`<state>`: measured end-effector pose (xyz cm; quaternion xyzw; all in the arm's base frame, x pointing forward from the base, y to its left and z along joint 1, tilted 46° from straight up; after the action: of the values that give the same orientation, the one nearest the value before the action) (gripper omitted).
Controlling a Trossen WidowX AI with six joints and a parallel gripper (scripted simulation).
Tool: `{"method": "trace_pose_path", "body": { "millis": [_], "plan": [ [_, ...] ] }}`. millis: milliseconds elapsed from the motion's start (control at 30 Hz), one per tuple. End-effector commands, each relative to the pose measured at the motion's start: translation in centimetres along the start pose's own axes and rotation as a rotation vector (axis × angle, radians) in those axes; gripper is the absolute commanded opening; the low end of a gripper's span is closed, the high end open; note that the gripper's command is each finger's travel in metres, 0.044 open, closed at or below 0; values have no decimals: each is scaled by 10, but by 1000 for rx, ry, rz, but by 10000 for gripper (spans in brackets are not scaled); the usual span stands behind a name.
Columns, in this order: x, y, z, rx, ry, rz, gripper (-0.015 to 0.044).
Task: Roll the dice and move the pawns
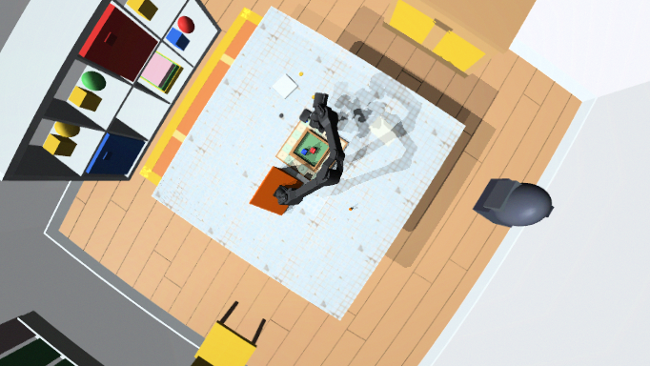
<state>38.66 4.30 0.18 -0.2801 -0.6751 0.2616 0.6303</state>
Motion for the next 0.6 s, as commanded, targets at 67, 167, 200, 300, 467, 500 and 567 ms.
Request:
{"method": "trace_pose_path", "body": {
  "millis": [67, 167, 200, 300, 467, 500, 567],
  "plan": [
    [-28, -1, 1, 7, 8, 8, 0],
    [-29, -1, 1, 7, 8, 8, 0],
    [-29, -1, 1, 7, 8, 8, 0],
    [-30, -1, 1, 7, 8, 8, 0],
    [-37, -1, 1, 7, 7, 8, 0],
    [-39, -1, 1, 7, 7, 8, 0],
    [-42, -1, 1, 7, 7, 8, 0]
  ]
}}
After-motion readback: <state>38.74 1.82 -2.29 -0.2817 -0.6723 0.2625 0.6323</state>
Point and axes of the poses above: the point midway between the two fingers, 35 mm back from their tips, its own x axis back along the fingers, its own y axis across the jaws, z = x × y, the point moved 2 cm from there along x, back along the fingers, and after that the axes turned 5 degrees about -x, right-handed, at the moved point
